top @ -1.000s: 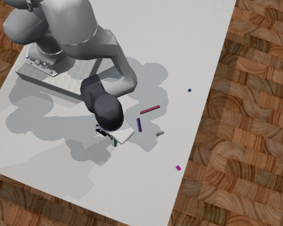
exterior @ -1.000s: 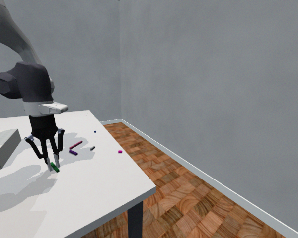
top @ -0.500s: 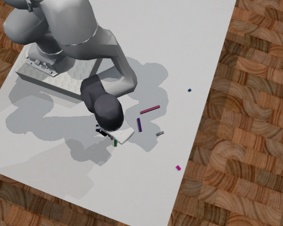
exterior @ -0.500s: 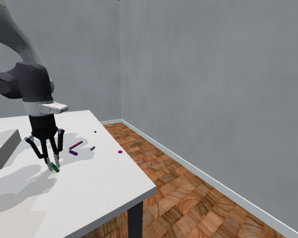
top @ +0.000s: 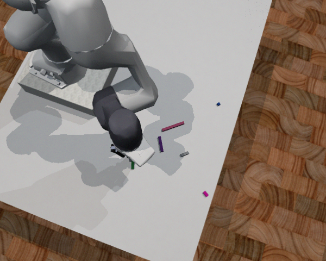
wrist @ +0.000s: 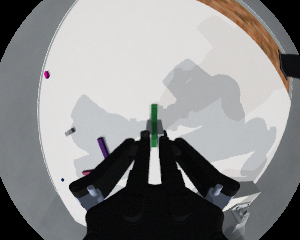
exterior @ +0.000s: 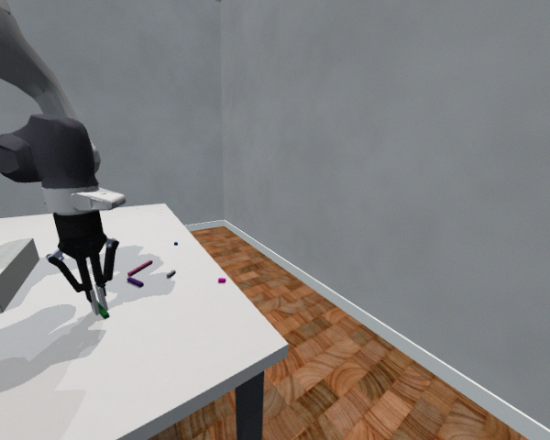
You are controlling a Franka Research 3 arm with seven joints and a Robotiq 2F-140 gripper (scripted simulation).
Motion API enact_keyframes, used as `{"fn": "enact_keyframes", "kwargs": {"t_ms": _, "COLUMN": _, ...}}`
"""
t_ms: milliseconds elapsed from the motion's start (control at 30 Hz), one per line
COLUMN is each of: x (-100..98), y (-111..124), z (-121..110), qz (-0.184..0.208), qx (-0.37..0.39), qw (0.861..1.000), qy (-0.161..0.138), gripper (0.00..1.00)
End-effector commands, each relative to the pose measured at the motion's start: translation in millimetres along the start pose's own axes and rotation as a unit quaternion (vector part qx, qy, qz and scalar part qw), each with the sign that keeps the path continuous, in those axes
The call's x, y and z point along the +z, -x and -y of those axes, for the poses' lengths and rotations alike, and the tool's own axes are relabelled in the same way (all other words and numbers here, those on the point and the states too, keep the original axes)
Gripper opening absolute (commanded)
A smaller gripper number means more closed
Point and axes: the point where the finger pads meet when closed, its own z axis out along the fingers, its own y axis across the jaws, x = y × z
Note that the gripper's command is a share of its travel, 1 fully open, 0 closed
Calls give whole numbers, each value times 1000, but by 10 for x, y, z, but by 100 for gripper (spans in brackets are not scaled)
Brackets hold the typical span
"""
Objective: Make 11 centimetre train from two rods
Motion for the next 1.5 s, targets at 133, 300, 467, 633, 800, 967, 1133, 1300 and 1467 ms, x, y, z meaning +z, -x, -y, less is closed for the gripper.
{"fn": "enact_keyframes", "kwargs": {"t_ms": 133, "x": -2, "y": -15, "z": 9, "qz": -2, "qx": -3, "qw": 1000, "qy": -1, "gripper": 12}}
{"fn": "enact_keyframes", "kwargs": {"t_ms": 300, "x": -2, "y": -15, "z": 9, "qz": -2, "qx": -3, "qw": 1000, "qy": -1, "gripper": 12}}
{"fn": "enact_keyframes", "kwargs": {"t_ms": 467, "x": -2, "y": -15, "z": 9, "qz": -2, "qx": -3, "qw": 1000, "qy": -1, "gripper": 12}}
{"fn": "enact_keyframes", "kwargs": {"t_ms": 633, "x": -2, "y": -15, "z": 9, "qz": -2, "qx": -3, "qw": 1000, "qy": -1, "gripper": 12}}
{"fn": "enact_keyframes", "kwargs": {"t_ms": 800, "x": -2, "y": -15, "z": 9, "qz": -2, "qx": -3, "qw": 1000, "qy": -1, "gripper": 12}}
{"fn": "enact_keyframes", "kwargs": {"t_ms": 967, "x": -2, "y": -15, "z": 9, "qz": -2, "qx": -3, "qw": 1000, "qy": -1, "gripper": 12}}
{"fn": "enact_keyframes", "kwargs": {"t_ms": 1133, "x": -22, "y": -15, "z": 9, "qz": -2, "qx": -3, "qw": 1000, "qy": -1, "gripper": 12}}
{"fn": "enact_keyframes", "kwargs": {"t_ms": 1300, "x": -90, "y": -15, "z": 9, "qz": -2, "qx": -3, "qw": 1000, "qy": -1, "gripper": 12}}
{"fn": "enact_keyframes", "kwargs": {"t_ms": 1467, "x": -308, "y": -14, "z": 8, "qz": -2, "qx": -3, "qw": 1000, "qy": -1, "gripper": 12}}
